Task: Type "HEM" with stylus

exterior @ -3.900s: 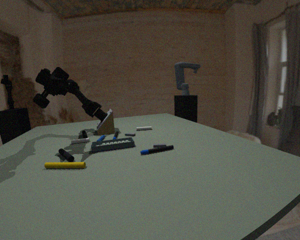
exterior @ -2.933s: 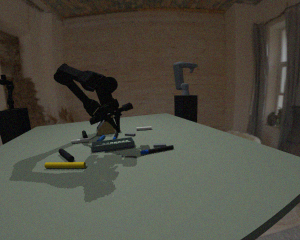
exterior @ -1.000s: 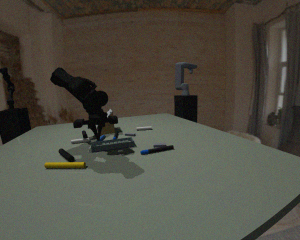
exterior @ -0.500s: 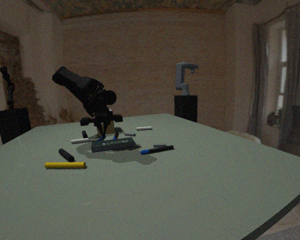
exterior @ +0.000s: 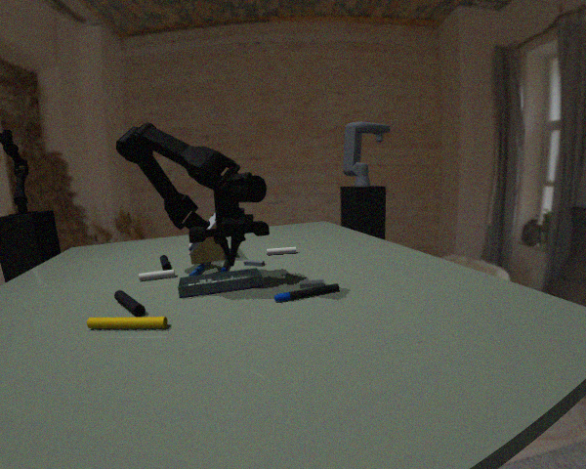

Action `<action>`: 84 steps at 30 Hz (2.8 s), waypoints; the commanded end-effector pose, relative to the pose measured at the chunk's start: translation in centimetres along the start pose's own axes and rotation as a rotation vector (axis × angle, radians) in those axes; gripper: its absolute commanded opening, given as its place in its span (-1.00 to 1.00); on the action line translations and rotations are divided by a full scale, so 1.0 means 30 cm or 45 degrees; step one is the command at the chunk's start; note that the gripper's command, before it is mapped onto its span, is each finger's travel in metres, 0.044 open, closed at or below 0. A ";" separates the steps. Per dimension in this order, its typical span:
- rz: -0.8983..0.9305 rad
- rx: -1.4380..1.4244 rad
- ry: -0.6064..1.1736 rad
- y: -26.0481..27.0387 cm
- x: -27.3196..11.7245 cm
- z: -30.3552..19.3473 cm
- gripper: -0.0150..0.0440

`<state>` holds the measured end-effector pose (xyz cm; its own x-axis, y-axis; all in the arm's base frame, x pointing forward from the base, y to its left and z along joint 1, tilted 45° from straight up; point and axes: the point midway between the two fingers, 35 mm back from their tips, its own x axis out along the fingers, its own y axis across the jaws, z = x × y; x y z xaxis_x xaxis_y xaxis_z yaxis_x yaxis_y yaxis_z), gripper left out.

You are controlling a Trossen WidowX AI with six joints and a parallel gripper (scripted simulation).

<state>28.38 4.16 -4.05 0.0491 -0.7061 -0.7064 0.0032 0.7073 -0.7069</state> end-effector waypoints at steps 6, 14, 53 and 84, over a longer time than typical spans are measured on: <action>0.007 0.023 0.000 0.010 -0.009 0.012 -0.49; 0.010 0.022 0.000 0.010 -0.202 0.011 -0.49; 0.113 0.428 0.662 -0.293 -0.065 -0.295 0.02; 0.112 0.428 0.662 -0.303 -0.017 -0.303 0.02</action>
<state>19.44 -1.91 2.67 -0.4233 -0.5041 -0.7528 0.3504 0.6752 -0.6491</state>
